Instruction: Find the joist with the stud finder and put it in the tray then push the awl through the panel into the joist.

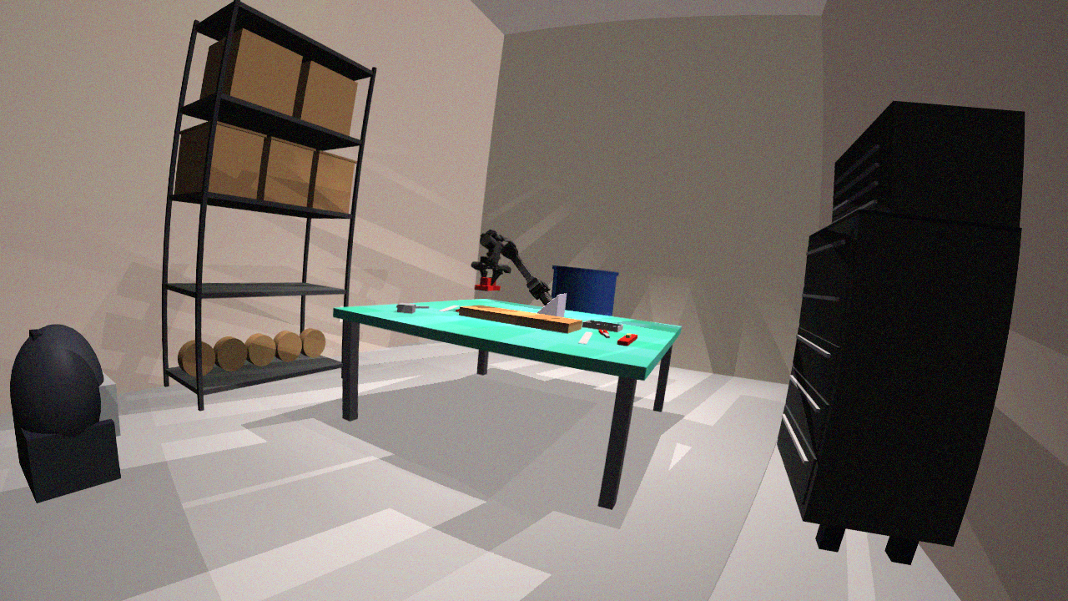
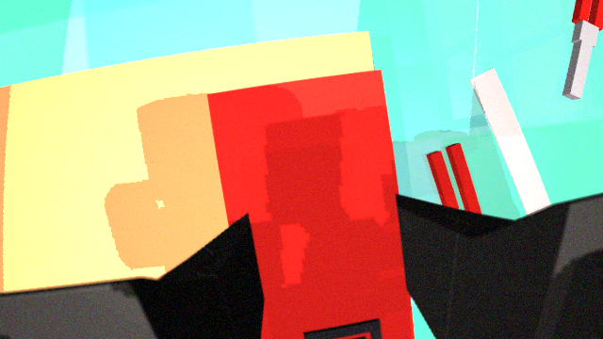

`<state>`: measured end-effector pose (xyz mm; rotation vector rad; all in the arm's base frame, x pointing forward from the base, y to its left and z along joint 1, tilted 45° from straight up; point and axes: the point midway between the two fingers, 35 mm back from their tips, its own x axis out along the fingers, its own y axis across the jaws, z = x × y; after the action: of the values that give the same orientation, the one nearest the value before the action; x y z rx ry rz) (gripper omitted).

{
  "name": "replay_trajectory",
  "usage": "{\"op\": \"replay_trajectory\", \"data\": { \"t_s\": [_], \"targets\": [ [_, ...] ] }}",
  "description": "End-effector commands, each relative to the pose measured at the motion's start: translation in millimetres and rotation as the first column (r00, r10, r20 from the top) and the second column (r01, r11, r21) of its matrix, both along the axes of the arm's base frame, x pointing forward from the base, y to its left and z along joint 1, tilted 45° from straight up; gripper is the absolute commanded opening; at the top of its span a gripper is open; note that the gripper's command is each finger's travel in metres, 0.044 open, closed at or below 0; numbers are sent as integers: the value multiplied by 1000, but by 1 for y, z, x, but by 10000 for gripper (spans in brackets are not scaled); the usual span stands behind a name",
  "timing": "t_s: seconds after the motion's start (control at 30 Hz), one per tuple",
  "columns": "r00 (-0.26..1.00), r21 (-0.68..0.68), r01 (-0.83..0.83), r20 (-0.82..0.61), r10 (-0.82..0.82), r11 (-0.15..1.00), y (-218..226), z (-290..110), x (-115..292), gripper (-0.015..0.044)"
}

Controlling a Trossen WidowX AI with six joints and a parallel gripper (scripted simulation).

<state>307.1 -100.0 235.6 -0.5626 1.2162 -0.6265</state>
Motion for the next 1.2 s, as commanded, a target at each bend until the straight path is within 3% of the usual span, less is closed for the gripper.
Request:
{"op": "replay_trajectory", "data": {
  "t_s": [0.0, 1.17],
  "targets": [
    [1000, -8, 10, 16, -10, 1000, -8, 4, 17, 0],
    [1000, -8, 13, 20, -13, 1000, -38, -24, 19, 0]
  ]
}}
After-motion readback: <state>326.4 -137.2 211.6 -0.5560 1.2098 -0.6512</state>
